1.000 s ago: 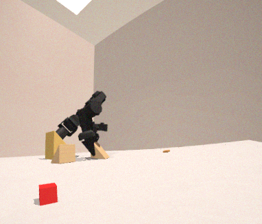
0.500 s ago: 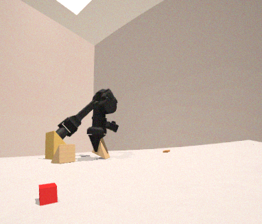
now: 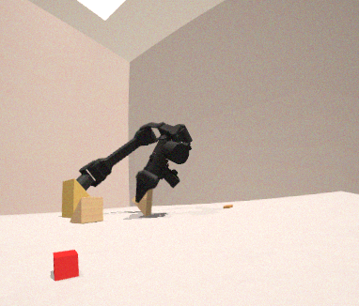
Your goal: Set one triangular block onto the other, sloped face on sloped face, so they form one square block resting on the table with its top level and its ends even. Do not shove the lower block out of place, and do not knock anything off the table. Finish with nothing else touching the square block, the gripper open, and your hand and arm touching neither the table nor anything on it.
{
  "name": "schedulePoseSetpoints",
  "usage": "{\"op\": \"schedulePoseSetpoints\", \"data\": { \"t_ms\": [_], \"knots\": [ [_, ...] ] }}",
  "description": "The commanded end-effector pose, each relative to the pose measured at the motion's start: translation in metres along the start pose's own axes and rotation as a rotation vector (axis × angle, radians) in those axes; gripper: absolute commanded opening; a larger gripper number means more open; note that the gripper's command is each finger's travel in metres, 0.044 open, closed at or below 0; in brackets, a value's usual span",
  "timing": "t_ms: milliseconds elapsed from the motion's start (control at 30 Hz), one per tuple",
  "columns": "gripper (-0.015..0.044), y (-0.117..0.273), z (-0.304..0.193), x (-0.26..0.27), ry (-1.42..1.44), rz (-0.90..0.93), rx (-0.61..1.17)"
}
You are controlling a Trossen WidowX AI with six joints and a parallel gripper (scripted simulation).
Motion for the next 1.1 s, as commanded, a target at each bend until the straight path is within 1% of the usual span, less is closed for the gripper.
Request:
{"op": "schedulePoseSetpoints", "data": {
  "t_ms": [0, 100, 233, 1067],
  "knots": [
    [0.0, 0.0058, 0.0074, -0.0022, -0.005, 0.036, 0.085],
    [0.0, 0.0103, 0.0107, -0.0024, -0.006, 0.024, 0.082],
    [0.0, 0.0126, 0.0174, 0.0002, 0.035, -0.033, 0.158],
    [0.0, 0.0126, 0.0174, 0.0002, 0.035, -0.033, 0.158]
  ]
}}
Point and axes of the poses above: the point midway between the two fingers, 35 mm back from their tips, its own y axis back along the fingers, its own x axis across the jaws, z = x × y, the point moved 2 cm from there along y, back along the fingers, and after that the axes turned 8 degrees about y, right-handed, at the moved point
